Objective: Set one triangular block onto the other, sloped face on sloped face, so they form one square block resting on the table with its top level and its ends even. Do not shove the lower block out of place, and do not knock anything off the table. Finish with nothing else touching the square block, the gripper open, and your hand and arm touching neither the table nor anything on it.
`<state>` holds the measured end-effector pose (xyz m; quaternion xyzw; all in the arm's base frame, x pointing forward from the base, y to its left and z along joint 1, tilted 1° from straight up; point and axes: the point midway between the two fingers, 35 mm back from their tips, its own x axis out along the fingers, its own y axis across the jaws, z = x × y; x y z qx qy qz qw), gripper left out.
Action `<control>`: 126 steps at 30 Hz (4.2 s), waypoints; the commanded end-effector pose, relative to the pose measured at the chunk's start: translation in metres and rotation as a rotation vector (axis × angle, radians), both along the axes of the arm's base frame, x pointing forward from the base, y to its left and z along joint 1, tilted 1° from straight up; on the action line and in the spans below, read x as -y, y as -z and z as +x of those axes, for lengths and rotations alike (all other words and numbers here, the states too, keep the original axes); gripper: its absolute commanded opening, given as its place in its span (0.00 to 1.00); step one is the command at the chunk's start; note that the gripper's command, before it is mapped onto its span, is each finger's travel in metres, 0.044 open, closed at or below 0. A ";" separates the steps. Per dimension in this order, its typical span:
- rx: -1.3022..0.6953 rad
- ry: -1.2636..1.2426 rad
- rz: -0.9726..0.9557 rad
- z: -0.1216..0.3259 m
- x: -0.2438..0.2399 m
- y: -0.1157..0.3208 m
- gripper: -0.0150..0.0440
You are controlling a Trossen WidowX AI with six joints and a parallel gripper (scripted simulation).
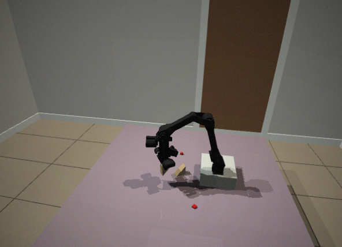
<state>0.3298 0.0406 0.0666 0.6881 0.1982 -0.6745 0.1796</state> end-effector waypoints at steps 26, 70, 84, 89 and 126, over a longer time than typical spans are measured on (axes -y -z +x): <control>0.007 0.001 -0.011 -0.041 0.066 -0.014 0.25; 0.013 0.000 -0.017 -0.069 0.083 0.057 0.25; 0.013 -0.003 -0.020 -0.069 0.083 0.057 0.25; 0.013 -0.003 -0.020 -0.070 0.084 0.059 0.25; 0.010 -0.002 -0.018 -0.077 0.089 0.079 0.25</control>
